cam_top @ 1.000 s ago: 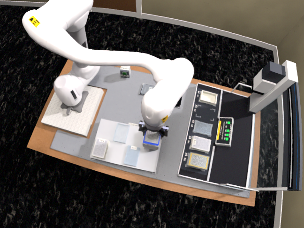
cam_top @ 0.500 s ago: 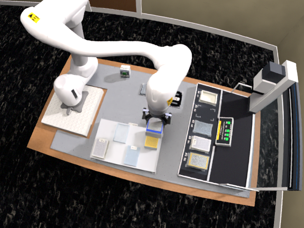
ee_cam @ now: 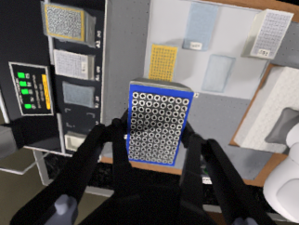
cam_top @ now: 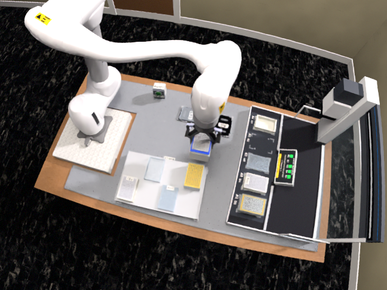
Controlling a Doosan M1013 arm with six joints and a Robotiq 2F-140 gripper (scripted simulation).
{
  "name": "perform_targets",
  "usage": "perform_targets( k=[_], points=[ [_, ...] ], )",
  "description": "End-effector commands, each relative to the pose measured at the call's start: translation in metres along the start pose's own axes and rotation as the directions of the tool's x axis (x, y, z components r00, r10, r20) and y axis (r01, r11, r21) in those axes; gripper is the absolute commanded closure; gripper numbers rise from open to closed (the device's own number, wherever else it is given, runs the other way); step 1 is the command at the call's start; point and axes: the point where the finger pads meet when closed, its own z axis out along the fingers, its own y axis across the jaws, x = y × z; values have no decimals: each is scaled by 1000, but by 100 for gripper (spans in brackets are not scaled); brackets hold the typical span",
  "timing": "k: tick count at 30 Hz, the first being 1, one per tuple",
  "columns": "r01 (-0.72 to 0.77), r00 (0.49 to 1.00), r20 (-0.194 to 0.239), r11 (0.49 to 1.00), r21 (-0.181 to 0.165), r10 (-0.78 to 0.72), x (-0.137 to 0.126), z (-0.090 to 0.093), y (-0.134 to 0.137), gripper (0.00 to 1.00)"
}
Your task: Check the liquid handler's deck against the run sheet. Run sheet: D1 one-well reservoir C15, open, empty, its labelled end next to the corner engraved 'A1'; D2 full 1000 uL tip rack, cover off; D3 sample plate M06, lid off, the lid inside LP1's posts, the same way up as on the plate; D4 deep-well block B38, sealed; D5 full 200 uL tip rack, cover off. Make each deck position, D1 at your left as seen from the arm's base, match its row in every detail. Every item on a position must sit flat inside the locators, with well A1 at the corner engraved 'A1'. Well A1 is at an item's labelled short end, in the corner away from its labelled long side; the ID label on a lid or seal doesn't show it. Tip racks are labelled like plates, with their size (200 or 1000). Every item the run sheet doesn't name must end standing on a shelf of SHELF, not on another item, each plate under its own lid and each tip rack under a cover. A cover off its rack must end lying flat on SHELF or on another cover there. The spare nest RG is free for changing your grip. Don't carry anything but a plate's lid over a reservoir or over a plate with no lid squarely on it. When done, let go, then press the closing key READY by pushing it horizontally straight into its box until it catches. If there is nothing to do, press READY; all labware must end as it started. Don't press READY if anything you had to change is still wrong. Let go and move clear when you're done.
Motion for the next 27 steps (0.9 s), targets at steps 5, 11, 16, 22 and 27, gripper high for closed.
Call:
perform_targets(
  k=[5,11,16,22,27],
  points=[
    [0,1000,0,1000,1,0,-34,-1,-2,90],
    [0,1000,0,1000,1,0,-48,-1,-2,90],
    [0,1000,0,1000,1,0,-47,-1,-17,90],
    [0,1000,0,1000,2,0,-46,-1,-47,90],
    [0,1000,0,1000,2,0,-45,-1,-72,90]
  ],
)
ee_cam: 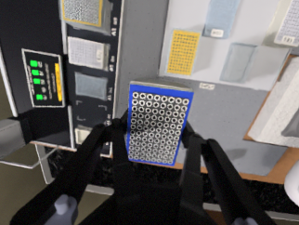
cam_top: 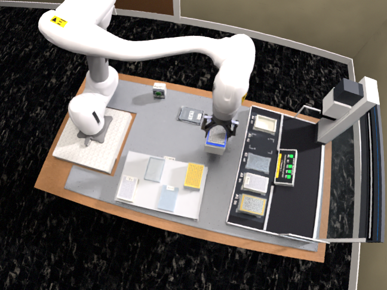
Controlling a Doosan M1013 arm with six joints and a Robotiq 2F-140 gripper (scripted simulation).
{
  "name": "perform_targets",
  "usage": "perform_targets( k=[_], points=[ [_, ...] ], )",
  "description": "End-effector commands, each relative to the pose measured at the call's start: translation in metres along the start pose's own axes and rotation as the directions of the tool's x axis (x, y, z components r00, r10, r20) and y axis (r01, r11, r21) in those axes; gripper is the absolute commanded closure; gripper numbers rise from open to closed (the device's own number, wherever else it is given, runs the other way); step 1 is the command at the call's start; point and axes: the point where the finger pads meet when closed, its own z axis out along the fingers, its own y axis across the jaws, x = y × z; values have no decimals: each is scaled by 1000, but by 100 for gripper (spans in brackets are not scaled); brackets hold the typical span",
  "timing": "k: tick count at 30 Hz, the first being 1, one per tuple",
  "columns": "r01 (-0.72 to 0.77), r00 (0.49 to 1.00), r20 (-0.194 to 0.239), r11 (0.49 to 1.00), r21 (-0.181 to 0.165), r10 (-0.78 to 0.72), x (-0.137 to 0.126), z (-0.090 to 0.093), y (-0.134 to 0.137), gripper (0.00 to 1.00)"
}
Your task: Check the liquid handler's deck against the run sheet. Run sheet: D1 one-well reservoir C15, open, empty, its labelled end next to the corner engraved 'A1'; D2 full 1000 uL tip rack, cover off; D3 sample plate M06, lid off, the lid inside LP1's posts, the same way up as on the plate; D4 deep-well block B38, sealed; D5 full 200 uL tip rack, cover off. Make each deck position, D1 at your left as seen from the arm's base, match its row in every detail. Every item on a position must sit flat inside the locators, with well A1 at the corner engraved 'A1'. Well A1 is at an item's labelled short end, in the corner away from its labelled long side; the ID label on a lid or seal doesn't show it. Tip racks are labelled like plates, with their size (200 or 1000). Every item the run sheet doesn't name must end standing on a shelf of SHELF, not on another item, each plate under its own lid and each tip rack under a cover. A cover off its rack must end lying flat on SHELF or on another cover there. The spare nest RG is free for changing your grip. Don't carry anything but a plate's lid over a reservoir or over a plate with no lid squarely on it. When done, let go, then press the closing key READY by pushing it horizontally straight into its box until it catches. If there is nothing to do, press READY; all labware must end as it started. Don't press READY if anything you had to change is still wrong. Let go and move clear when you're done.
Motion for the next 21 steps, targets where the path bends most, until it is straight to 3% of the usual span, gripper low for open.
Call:
perform_targets(
  k=[1,21],
  points=[
    [0,1000,0,1000,1,0,1,-1,-18,90],
    [0,1000,0,1000,1,0,4,-1,-103,90]
  ],
)
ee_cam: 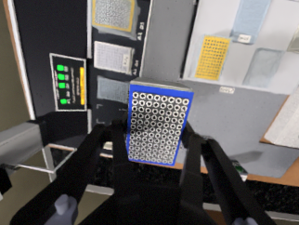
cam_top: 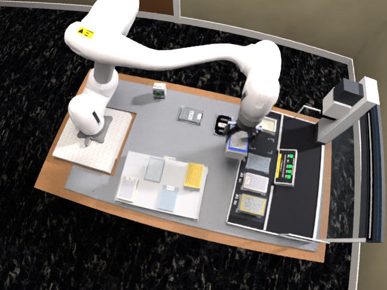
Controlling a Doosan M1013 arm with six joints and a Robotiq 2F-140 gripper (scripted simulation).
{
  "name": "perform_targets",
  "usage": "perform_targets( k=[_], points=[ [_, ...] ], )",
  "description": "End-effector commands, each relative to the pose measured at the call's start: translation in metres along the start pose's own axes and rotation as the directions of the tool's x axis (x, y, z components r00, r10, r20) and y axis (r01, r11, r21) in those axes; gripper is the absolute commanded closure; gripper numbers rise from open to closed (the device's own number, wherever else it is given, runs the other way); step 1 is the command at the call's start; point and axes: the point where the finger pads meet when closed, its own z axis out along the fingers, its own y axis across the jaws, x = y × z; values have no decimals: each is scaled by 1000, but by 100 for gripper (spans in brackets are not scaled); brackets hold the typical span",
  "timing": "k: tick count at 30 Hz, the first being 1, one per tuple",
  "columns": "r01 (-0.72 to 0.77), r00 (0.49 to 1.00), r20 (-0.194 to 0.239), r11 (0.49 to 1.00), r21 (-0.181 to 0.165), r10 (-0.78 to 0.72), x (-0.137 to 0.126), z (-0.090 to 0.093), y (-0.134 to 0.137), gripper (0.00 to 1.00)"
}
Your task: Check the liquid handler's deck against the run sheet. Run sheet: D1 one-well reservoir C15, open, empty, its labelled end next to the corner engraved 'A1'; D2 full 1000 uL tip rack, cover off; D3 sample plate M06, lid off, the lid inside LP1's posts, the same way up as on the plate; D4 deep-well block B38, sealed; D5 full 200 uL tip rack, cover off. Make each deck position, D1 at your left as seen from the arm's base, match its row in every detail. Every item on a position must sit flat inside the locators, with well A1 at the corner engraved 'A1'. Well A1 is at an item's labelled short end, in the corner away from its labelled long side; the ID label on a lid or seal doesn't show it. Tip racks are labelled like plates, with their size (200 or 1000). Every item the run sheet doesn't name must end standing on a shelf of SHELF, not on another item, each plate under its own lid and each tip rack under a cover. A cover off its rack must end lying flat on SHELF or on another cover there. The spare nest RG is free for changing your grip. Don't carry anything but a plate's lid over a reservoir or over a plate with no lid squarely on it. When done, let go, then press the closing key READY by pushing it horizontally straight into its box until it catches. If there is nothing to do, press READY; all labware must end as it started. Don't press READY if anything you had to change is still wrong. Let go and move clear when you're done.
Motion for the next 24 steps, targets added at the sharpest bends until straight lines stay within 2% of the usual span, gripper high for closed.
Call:
perform_targets(
  k=[1,4,16,18,24],
  points=[
    [0,1000,0,1000,1,0,0,-1,-8,90],
    [0,1000,0,1000,1,0,0,-1,-11,90],
    [238,971,0,971,1,-238,0,-1,-11,90],
    [238,971,0,971,1,-238,0,-1,-11,90],
    [352,936,0,936,1,-352,0,-1,-11,90]
  ],
)
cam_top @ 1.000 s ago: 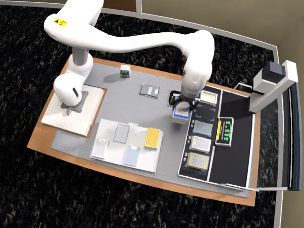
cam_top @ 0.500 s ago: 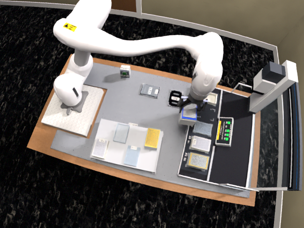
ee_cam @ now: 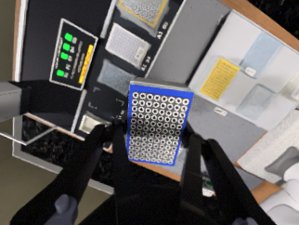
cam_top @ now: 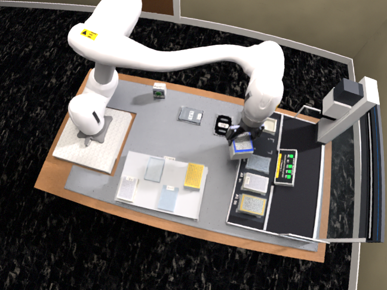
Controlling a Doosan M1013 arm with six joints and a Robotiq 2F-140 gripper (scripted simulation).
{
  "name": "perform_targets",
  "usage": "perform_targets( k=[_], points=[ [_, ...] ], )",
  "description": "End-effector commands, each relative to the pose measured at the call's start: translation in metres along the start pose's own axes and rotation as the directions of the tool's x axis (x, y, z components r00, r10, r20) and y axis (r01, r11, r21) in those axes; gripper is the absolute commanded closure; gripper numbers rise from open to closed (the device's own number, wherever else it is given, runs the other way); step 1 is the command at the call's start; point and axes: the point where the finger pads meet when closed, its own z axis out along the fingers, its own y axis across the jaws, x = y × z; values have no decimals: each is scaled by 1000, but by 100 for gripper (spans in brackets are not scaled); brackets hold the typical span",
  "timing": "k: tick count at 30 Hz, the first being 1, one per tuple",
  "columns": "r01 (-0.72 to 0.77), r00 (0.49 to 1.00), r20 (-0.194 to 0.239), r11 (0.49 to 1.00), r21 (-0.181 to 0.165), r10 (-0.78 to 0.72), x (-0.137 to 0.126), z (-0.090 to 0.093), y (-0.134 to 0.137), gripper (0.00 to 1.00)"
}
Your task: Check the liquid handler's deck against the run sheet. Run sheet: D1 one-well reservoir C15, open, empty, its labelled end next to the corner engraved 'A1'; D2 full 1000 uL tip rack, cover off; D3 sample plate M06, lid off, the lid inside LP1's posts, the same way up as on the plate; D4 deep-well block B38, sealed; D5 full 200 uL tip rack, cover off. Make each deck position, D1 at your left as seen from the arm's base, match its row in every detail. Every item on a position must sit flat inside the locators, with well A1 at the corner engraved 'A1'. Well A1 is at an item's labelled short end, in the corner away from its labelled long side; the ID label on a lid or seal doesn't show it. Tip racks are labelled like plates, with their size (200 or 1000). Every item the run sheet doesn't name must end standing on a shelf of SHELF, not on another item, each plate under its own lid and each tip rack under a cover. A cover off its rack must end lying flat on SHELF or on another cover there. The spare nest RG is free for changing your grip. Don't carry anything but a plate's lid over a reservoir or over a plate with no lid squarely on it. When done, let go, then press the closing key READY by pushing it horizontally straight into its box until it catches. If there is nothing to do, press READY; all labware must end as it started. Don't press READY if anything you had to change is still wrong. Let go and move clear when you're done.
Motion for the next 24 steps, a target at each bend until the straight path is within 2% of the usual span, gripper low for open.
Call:
perform_targets(
  k=[1,12,24],
  points=[
    [73,997,1,997,2,-73,0,-1,0,90],
    [250,968,0,968,2,-250,0,-1,0,90],
    [466,885,0,885,2,-466,0,-1,0,90]
  ],
)
